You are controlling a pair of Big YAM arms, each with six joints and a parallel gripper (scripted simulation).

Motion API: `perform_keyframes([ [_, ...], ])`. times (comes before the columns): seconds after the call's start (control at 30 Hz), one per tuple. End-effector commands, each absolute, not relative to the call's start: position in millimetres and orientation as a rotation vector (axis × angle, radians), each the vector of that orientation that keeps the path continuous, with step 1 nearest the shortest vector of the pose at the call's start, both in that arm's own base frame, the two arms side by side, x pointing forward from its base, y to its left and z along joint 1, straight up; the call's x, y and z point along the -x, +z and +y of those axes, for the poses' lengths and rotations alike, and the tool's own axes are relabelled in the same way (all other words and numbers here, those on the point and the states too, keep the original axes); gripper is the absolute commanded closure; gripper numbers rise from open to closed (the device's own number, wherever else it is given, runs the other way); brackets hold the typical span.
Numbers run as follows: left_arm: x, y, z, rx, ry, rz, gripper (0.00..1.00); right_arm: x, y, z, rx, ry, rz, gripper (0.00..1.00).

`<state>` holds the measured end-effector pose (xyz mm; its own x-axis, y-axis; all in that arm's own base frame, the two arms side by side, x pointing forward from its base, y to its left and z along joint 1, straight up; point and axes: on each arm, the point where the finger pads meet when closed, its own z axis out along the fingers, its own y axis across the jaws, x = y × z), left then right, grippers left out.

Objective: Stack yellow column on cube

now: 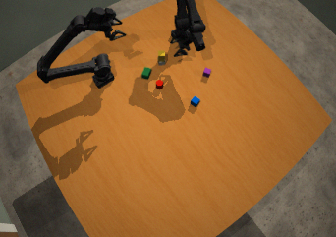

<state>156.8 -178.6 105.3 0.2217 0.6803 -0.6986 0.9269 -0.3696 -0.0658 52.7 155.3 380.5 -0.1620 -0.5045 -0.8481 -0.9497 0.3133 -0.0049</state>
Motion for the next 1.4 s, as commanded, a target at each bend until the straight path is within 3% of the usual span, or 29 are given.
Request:
perform_keyframes([
  [0.0,-153,104,-185,-2.014,-0.884,1.693,0.0,-50,394,154,1.293,0.733,1.783,0.0],
  [0.8,-114,116,-237,-1.4,-0.663,2.161,0.0,-50,394,154,1.293,0.733,1.783,0.0],
  [1.37,-126,122,-242,-1.318,-0.452,2.167,0.0,-50,394,154,1.293,0.733,1.783,0.0],
])
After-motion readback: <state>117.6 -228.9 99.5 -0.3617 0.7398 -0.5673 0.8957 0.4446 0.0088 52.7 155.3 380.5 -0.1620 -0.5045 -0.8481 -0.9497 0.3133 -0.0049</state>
